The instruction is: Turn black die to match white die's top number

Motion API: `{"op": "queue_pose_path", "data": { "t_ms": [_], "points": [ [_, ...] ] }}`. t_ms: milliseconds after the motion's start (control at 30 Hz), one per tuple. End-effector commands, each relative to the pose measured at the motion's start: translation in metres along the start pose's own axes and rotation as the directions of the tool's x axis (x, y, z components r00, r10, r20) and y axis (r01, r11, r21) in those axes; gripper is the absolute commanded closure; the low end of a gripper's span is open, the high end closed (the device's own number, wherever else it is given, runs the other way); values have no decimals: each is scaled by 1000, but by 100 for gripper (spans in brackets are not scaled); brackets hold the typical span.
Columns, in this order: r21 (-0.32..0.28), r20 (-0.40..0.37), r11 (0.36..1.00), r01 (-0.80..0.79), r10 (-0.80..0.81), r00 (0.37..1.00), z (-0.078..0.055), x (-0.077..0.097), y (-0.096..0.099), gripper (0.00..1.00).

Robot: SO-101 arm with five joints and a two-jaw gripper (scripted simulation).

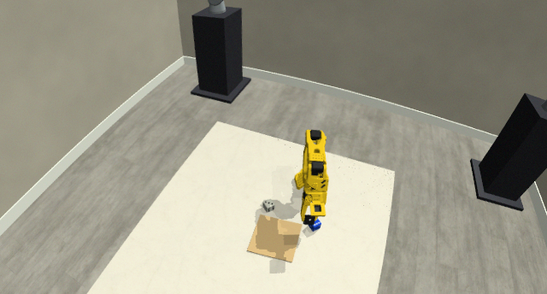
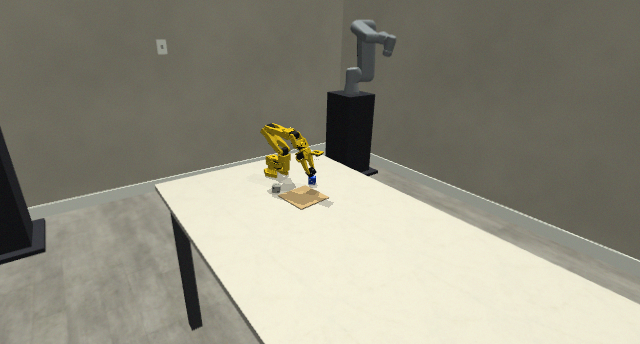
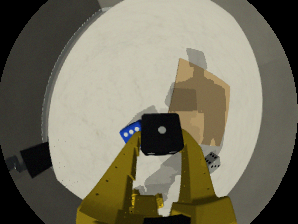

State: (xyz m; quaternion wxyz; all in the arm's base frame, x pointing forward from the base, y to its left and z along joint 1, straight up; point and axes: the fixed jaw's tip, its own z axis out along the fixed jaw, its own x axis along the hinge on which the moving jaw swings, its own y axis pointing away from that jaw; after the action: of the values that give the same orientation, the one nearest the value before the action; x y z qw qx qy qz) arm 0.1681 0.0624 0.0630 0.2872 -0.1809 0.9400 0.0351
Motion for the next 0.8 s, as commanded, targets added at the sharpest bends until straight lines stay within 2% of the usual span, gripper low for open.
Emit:
{"op": "queue_pose_path", "data": {
  "t_ms": [0, 233, 767],
  "points": [
    [47, 148, 997, -65, 57, 987, -2, -20, -15, 100],
    [111, 256, 982, -152, 120, 959, 0, -26, -37, 100],
    [126, 293, 976, -179, 136, 947, 3, -30, -44, 100]
  ]
}}
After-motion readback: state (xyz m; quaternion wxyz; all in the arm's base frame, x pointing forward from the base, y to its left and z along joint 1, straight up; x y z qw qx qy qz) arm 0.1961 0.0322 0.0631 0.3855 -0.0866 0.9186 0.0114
